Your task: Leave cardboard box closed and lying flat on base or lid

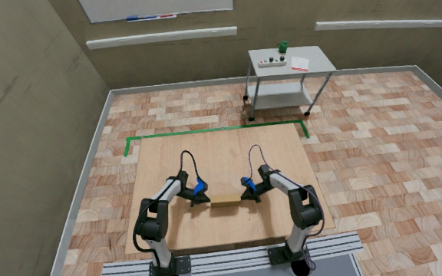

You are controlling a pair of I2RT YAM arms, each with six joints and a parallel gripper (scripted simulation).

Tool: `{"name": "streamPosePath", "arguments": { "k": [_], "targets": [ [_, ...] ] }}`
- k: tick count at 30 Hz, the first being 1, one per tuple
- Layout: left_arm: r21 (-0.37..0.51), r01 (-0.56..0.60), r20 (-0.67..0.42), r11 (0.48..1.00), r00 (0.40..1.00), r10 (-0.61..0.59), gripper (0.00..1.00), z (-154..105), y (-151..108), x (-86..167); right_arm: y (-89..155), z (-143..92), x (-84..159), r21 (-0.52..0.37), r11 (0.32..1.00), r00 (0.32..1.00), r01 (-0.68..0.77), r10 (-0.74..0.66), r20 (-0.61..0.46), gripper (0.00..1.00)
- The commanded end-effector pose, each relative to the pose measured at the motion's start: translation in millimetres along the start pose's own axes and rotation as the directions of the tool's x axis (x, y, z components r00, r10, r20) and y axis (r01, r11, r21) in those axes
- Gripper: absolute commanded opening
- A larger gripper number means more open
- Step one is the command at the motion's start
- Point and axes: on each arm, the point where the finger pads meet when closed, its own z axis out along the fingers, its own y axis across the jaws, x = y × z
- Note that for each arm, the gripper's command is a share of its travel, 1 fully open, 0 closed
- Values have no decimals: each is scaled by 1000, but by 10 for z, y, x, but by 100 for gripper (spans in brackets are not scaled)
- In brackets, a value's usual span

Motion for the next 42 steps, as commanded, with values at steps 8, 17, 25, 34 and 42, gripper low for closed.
{"name": "streamPosePath", "arguments": {
  "k": [8, 17, 25, 34, 42],
  "targets": [
    [5, -25, 15, 1000, 1000, 25, 1, 50, -40, -80, 68, 18, -152, 2, 999, 998, 51, -51, 24, 1],
    [5, -25, 15, 1000, 1000, 25, 1, 58, -39, -86, 81, 31, -141, 0, 999, 999, 47, -47, 24, 1],
    [6, -23, 15, 1000, 1000, 23, 1, 62, -40, -81, 78, 38, -130, -2, 999, 999, 43, -43, 23, 1],
    [0, -36, 17, 999, 999, 36, 1, 41, -41, -124, 76, 20, -170, 3, 999, 998, 54, -54, 25, 1],
    [-10, -57, 20, 998, 998, 57, 1, 0, -27, -218, 47, -30, -289, 16, 997, 996, 80, -81, 31, 1]
  ]
}}
